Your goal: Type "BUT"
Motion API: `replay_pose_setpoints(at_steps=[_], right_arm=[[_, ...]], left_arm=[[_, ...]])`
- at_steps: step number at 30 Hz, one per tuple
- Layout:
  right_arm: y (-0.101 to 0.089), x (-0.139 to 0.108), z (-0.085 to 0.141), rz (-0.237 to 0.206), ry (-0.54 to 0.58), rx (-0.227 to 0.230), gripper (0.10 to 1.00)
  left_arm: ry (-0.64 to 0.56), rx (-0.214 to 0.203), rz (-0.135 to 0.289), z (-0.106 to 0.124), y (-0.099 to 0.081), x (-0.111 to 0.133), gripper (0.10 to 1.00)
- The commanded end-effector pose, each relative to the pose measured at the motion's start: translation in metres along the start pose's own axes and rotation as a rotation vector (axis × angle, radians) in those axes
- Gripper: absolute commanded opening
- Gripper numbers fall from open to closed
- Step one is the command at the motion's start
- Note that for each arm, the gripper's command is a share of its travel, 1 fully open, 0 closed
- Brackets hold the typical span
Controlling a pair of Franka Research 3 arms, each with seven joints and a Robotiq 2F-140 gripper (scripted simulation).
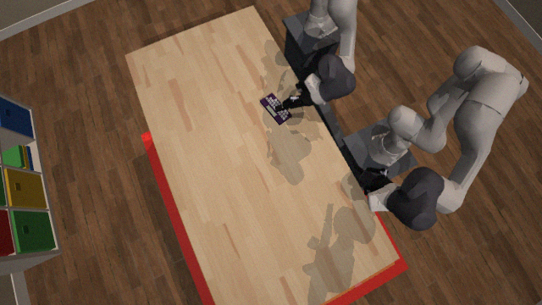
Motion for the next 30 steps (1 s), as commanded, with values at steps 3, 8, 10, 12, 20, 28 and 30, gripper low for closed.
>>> replay_pose_setpoints(at_steps=[3, 8, 10, 12, 20, 28, 30], right_arm=[[0.000, 0.000, 0.000, 0.000, 0.000, 0.000, 0.098], [0.000, 0.000, 0.000, 0.000, 0.000, 0.000, 0.098], [0.000, 0.000, 0.000, 0.000, 0.000, 0.000, 0.098], [0.000, 0.000, 0.000, 0.000, 0.000, 0.000, 0.098], [0.000, 0.000, 0.000, 0.000, 0.000, 0.000, 1.000], [0.009, -0.010, -0.011, 0.014, 0.001, 0.015, 1.000], [0.015, -0.017, -0.018, 0.023, 0.002, 0.024, 1.000]], left_arm=[[0.000, 0.000, 0.000, 0.000, 0.000, 0.000, 0.098], [0.000, 0.000, 0.000, 0.000, 0.000, 0.000, 0.098], [0.000, 0.000, 0.000, 0.000, 0.000, 0.000, 0.098], [0.000, 0.000, 0.000, 0.000, 0.000, 0.000, 0.098], [0.000, 0.000, 0.000, 0.000, 0.000, 0.000, 1.000], [0.000, 0.000, 0.000, 0.000, 0.000, 0.000, 1.000], [0.000, 0.000, 0.000, 0.000, 0.000, 0.000, 1.000]])
Point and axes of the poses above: on each arm, the point where the finger pads meet when closed, its own y axis out along the fingers, its own z axis across the jaws, x = y × z, the point moved 5 cm from there along -y, back along the fingers, and after that the axes turned 15 degrees about -y, right-handed, at the moved point
